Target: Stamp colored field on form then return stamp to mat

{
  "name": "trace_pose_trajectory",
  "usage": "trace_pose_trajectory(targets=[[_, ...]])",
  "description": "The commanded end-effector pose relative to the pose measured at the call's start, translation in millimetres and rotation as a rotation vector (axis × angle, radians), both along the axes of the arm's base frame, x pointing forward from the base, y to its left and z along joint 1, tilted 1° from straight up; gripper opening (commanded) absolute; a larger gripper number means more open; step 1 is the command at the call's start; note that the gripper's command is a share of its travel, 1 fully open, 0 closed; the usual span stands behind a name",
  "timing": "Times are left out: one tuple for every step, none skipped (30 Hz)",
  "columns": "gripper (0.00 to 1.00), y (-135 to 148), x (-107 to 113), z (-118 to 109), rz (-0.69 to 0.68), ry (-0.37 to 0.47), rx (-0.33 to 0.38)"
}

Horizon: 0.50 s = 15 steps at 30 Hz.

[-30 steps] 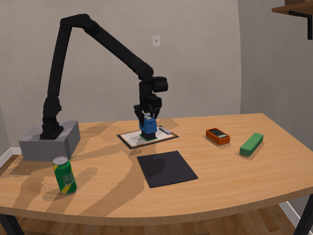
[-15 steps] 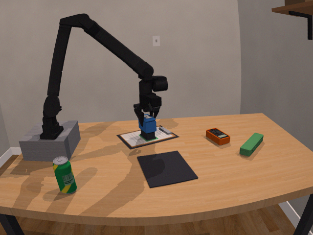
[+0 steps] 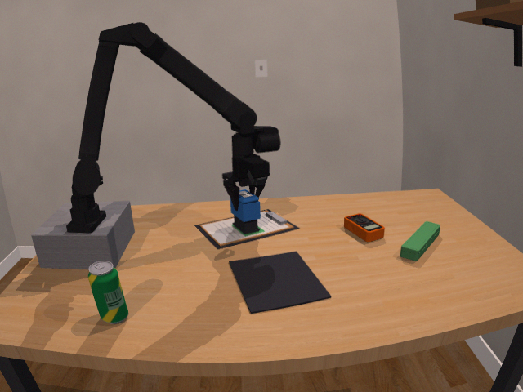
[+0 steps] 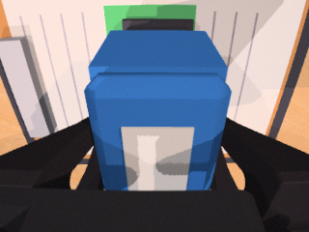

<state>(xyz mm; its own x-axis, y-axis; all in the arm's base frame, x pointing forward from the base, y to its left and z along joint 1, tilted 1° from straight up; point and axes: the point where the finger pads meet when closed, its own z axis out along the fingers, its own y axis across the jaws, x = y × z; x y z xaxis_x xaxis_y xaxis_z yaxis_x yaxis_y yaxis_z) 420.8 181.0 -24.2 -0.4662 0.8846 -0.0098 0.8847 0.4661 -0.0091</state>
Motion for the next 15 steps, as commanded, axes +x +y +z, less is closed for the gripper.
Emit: trace_pose_trajectory(targets=[[0.33, 10.1, 27.1, 46.7, 0.003, -0.073, 0.031], [0.33, 10.2, 27.1, 54.2, 0.003, -0.074, 0.031], [0.33, 10.3, 27.0, 60.6, 0.003, -0.074, 0.032], [0.33, 10.4, 27.0, 65.0, 0.003, -0.074, 0.032], [0.33, 10.4, 27.0, 67.0, 0.003, -0.074, 0.032], [0.33, 10.4, 27.0, 67.4, 0.003, -0.074, 0.032], [0.33, 10.4, 27.0, 67.4, 0.003, -0.074, 0.032], [0.33, 10.4, 27.0, 67.4, 0.003, -0.074, 0.032], [0.33, 9.7, 25.2, 55.6, 0.003, -0.053, 0.023], [0.33, 9.9, 25.7, 49.1, 0.003, -0.047, 0.02], [0.33, 7.0, 19.1, 43.9, 0.003, -0.034, 0.014], [0.33, 0.3, 3.5, 33.1, 0.003, 0.0, 0.0], [0.33, 0.2, 3.4, 33.1, 0.003, 0.0, 0.0], [0.33, 0.2, 3.4, 33.1, 0.003, 0.0, 0.0], [0.33, 0.2, 3.4, 33.1, 0.003, 0.0, 0.0]])
